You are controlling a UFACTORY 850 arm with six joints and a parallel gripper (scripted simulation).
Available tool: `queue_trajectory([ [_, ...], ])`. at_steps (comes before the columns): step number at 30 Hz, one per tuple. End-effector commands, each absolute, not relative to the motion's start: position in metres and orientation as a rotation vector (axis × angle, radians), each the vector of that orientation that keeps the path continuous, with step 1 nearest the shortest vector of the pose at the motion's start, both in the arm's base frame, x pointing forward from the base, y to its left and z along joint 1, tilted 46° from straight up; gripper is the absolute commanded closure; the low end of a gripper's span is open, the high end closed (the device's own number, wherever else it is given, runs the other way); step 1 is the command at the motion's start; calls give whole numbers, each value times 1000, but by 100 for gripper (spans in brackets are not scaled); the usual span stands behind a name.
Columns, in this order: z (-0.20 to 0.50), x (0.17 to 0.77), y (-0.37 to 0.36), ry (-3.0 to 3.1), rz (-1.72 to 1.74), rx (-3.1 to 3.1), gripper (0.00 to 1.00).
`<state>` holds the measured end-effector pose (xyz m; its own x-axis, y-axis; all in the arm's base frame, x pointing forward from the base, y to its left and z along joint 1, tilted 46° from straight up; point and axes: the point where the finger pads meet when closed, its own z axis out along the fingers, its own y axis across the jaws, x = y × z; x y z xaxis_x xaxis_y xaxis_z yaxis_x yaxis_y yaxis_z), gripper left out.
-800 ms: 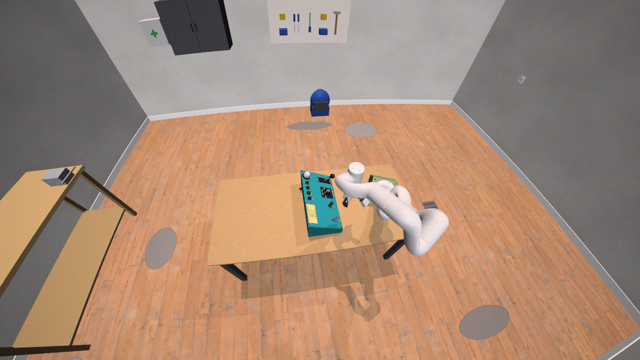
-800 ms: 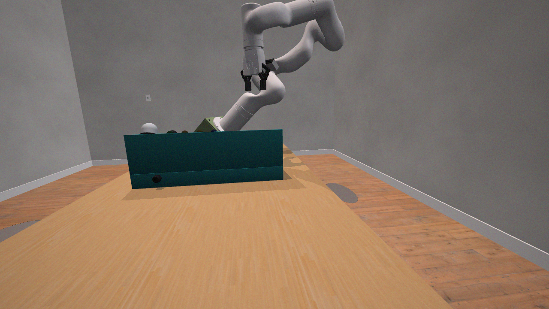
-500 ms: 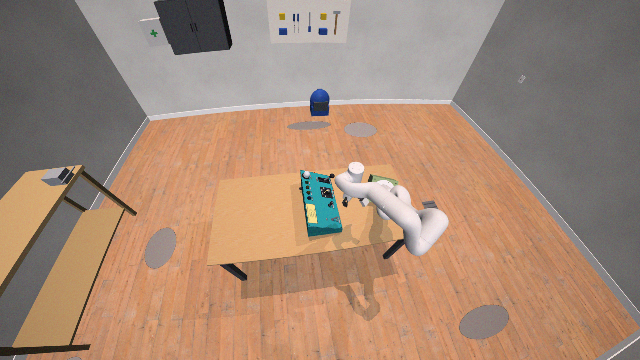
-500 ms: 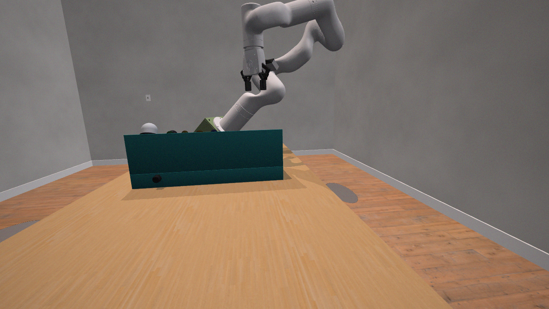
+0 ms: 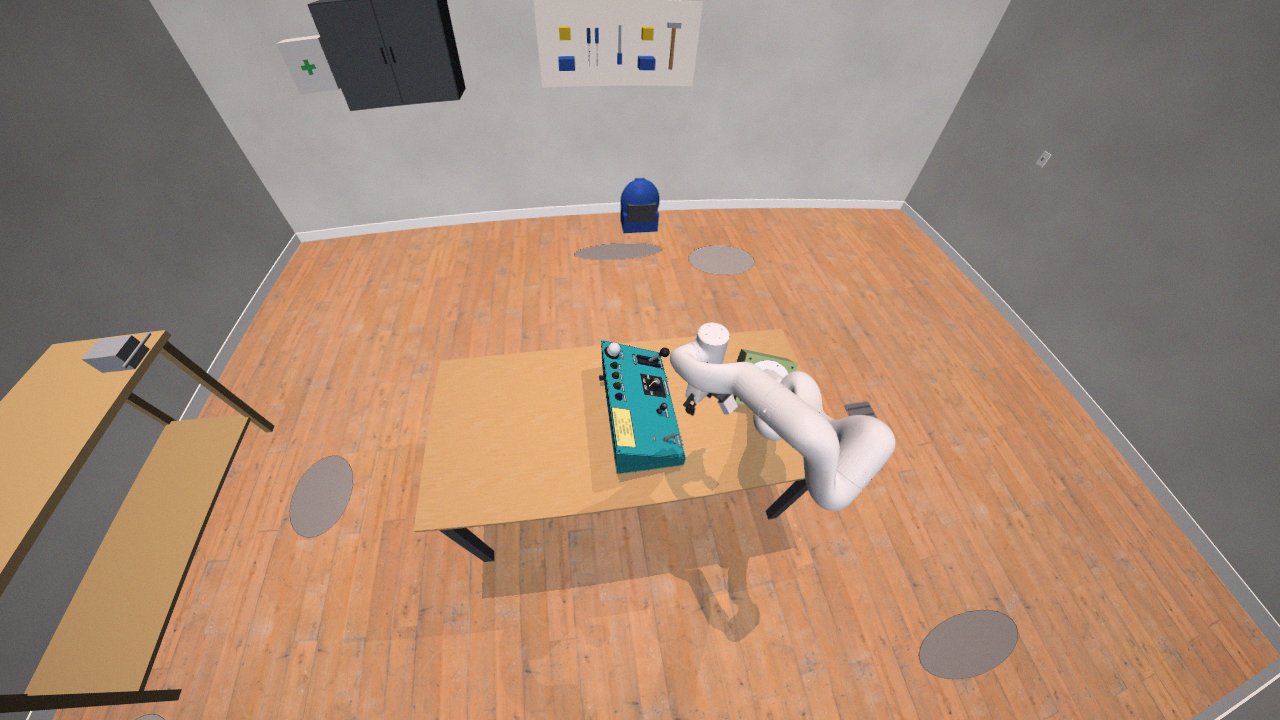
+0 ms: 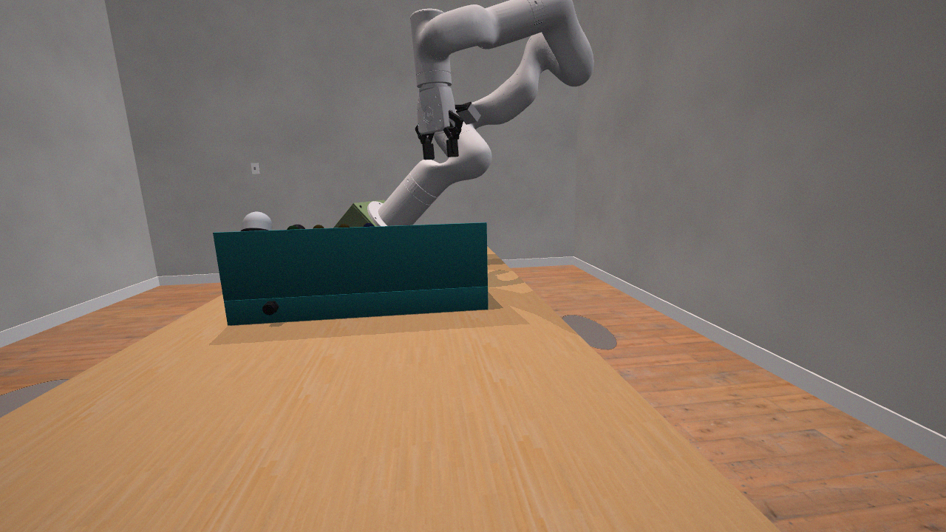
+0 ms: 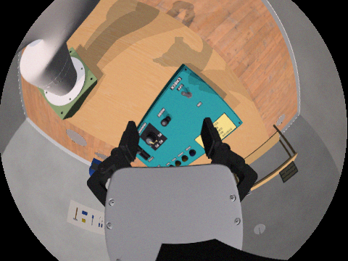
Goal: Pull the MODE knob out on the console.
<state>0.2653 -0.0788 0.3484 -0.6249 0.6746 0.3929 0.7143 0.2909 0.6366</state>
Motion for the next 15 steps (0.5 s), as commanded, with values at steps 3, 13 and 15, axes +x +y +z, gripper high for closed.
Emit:
queue_trajectory([
  [3,323,275,-55,-2046,-1479,-1575,0],
  [13,302,287,-43,-1457,-1643,-1791,0],
  [15,295,291,-43,-1335,-1663,-1825,0],
])
